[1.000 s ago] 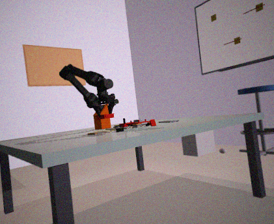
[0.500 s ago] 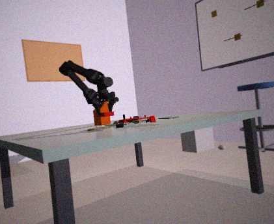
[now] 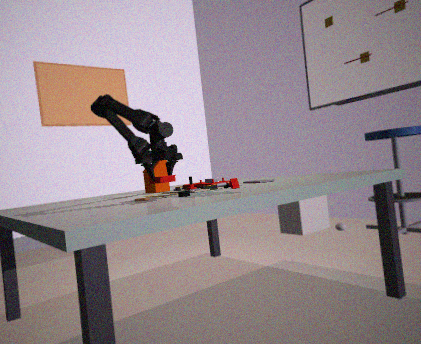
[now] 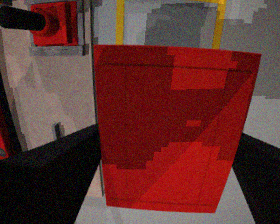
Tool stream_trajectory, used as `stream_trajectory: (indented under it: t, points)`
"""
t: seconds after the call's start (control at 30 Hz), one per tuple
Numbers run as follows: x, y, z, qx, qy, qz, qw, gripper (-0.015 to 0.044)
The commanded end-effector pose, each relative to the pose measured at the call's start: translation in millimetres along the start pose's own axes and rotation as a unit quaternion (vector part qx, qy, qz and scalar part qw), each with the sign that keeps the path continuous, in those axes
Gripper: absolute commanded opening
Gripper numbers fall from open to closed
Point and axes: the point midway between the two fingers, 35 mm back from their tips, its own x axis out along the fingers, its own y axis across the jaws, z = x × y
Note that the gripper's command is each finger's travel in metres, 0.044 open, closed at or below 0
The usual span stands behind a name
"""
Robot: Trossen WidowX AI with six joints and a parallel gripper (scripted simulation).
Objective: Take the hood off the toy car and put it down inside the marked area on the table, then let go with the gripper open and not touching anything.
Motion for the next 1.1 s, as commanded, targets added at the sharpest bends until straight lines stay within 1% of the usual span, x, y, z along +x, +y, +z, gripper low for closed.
stream_trajectory:
  t: [0.0,1.07]
  points:
    - [5.3,2.2,-1.4,-0.005,0.003,0.002,1.000,0.0000]
    - [29.6,1.0,-4.3,-0.005,0.003,0.000,1.000,0.0000]
